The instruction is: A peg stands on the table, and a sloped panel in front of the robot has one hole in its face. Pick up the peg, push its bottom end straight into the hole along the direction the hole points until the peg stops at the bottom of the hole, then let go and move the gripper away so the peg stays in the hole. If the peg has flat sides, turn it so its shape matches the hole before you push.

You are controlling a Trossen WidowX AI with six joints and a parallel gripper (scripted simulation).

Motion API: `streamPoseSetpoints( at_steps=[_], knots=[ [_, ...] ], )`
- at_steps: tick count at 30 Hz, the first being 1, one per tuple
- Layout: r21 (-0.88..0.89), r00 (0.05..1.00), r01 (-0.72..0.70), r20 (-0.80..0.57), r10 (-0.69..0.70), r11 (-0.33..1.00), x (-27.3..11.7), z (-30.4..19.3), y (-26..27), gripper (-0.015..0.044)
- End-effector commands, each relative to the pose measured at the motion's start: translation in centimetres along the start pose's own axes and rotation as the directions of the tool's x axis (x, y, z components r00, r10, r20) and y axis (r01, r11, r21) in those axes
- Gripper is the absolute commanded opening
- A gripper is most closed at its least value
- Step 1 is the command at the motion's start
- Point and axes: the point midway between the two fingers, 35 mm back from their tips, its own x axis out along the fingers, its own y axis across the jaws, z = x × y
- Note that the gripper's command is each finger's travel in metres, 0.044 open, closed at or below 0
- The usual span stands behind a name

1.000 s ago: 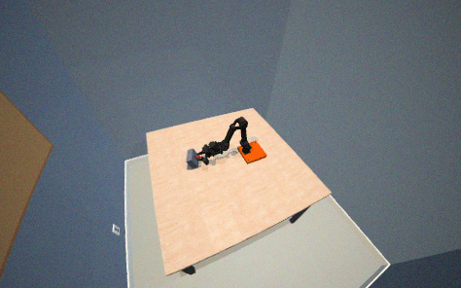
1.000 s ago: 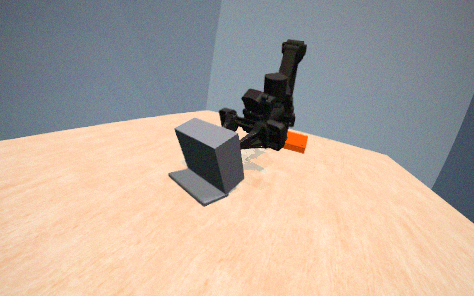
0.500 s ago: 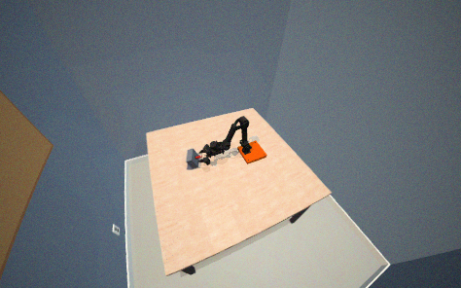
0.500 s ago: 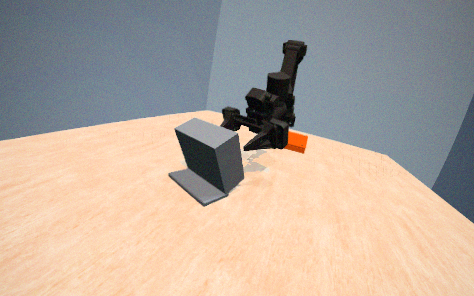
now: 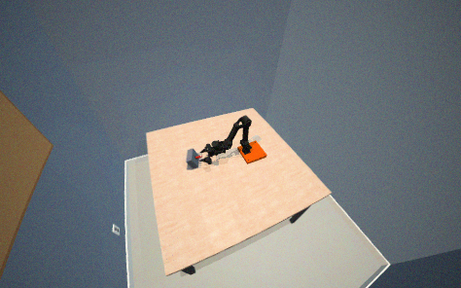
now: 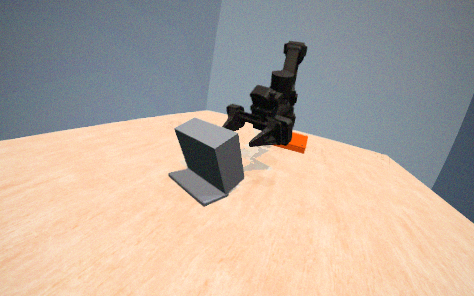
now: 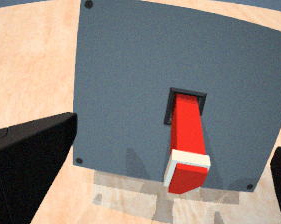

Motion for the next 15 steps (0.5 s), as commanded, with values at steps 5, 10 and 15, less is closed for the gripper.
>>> streamPoseSetpoints(
  at_steps=[5,10,15],
  knots=[
    [0.007,1.0,0.002,0.008,-0.002,1.0,-0.9,0.3,0.0,0.044],
    [0.006,1.0,0.002,0.007,-0.002,1.0,-1.4,0.4,0.1,0.044],
    [0.006,1.0,0.001,0.007,-0.001,1.0,-1.9,0.4,0.1,0.044]
  ],
)
